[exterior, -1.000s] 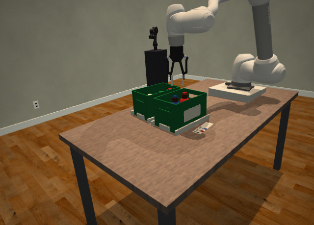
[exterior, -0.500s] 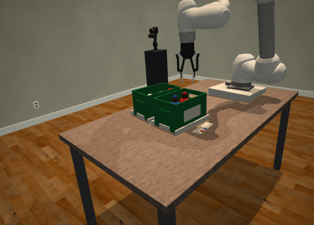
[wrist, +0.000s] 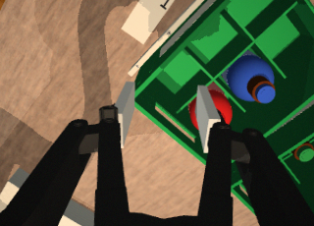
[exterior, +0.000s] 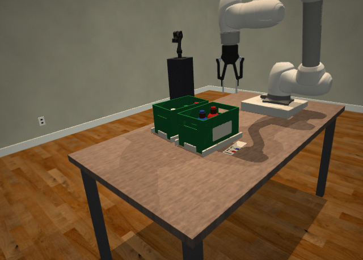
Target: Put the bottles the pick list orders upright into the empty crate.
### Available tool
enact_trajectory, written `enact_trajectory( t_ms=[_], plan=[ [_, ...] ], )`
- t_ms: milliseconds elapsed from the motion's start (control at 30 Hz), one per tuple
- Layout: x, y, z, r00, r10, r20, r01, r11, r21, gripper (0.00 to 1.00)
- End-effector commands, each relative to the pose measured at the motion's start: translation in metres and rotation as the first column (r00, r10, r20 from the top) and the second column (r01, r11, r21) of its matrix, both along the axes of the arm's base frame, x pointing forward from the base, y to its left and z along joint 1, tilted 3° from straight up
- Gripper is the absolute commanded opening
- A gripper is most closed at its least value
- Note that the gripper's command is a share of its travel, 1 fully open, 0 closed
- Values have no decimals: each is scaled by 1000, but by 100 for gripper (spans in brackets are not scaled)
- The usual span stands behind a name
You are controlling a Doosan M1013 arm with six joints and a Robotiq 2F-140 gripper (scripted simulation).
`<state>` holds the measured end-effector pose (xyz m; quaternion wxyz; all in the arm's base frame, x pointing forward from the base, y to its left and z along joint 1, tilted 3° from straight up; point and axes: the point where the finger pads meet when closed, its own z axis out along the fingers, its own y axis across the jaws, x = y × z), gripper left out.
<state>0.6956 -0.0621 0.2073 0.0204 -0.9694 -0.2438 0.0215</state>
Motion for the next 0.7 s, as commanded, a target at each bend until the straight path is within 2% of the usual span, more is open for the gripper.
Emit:
enact_trajectory(
  t_ms=[0, 667],
  plan=[
    [-4, 14, 5, 1000, 0, 0, 0, 1000, 0, 38],
    [-27, 97, 32, 1000, 0, 0, 0, 1000, 0, 38]
  ],
)
